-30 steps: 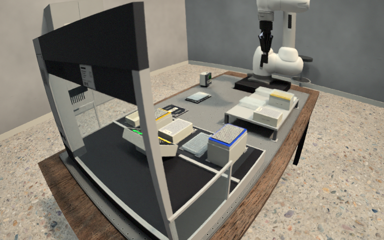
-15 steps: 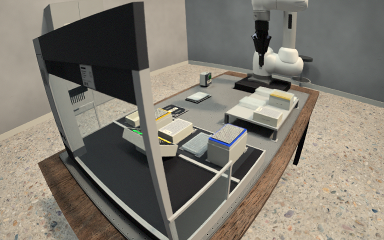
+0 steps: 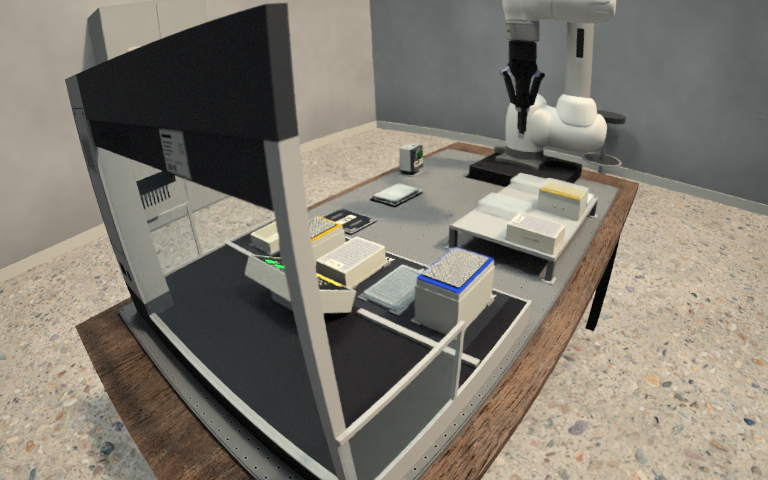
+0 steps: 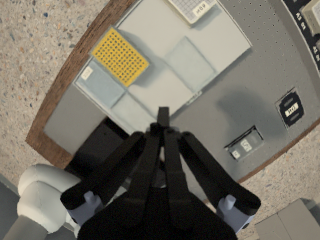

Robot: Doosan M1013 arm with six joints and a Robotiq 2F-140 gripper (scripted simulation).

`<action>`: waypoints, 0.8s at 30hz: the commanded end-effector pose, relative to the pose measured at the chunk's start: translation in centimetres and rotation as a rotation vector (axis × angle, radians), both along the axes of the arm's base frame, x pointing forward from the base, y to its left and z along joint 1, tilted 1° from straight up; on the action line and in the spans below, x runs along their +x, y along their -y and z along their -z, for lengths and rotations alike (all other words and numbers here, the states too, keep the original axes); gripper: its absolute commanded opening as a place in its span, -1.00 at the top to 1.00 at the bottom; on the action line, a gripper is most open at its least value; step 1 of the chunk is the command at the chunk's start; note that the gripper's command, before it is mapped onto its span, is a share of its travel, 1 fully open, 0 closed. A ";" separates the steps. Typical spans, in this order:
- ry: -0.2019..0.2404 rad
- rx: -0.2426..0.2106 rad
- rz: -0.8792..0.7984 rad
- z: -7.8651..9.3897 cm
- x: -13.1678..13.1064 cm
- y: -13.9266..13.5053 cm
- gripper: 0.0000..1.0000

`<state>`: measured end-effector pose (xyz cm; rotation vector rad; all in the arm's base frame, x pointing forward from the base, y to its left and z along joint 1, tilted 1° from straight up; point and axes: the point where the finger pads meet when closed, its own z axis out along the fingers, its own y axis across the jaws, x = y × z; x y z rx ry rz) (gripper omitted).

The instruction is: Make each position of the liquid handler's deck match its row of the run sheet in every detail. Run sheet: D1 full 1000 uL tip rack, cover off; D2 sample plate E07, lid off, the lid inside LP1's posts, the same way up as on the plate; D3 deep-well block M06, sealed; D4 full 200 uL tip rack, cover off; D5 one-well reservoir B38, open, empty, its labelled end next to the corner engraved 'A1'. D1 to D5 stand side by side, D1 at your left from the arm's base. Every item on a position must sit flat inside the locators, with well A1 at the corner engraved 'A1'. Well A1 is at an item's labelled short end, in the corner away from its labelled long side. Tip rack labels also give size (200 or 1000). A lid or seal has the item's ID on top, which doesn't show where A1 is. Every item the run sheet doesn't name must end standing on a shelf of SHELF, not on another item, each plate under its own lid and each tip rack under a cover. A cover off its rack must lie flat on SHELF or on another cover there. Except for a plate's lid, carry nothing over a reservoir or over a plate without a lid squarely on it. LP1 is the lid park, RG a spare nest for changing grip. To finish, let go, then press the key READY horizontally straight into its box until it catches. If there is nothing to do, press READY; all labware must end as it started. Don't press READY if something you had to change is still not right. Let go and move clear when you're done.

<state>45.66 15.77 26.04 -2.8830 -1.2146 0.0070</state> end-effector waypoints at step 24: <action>-0.003 -0.004 0.436 0.0 10.9 0.0 0.80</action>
